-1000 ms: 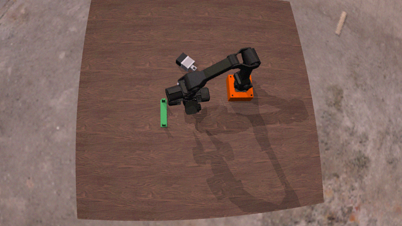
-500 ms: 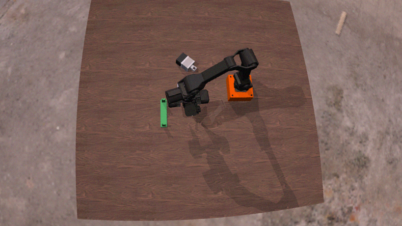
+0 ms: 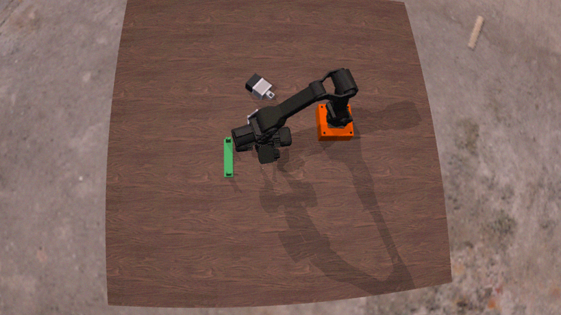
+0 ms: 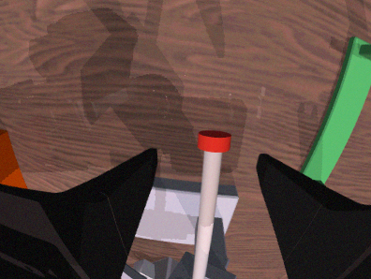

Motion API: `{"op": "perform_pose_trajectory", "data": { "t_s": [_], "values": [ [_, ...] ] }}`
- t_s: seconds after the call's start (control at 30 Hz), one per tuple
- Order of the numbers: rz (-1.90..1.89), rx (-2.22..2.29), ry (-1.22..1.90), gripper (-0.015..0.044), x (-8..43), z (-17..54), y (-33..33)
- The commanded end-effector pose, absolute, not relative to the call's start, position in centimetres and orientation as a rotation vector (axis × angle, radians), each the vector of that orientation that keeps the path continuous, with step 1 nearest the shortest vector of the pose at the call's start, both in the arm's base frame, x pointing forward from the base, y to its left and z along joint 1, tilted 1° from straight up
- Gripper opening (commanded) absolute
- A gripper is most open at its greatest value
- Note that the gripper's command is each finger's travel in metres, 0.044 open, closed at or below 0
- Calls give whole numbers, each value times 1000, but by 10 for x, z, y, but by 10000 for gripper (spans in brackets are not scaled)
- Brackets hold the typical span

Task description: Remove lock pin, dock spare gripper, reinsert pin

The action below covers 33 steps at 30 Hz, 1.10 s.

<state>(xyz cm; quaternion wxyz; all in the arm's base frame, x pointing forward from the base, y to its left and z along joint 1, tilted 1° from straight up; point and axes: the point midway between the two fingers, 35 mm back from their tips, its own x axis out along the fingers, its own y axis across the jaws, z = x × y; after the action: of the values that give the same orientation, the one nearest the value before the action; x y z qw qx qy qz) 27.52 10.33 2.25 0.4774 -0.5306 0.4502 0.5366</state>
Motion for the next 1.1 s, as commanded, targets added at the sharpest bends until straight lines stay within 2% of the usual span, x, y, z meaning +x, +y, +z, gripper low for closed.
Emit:
{"op": "perform_pose_trajectory", "data": {
  "t_s": [0.0,0.3,1.07],
  "values": [
    [1305,-1294,1104,247,275,21,103],
    [1305,-1294,1104,11,275,21,103],
    [1350,-1091,997,0,278,33,110]
  ]
}}
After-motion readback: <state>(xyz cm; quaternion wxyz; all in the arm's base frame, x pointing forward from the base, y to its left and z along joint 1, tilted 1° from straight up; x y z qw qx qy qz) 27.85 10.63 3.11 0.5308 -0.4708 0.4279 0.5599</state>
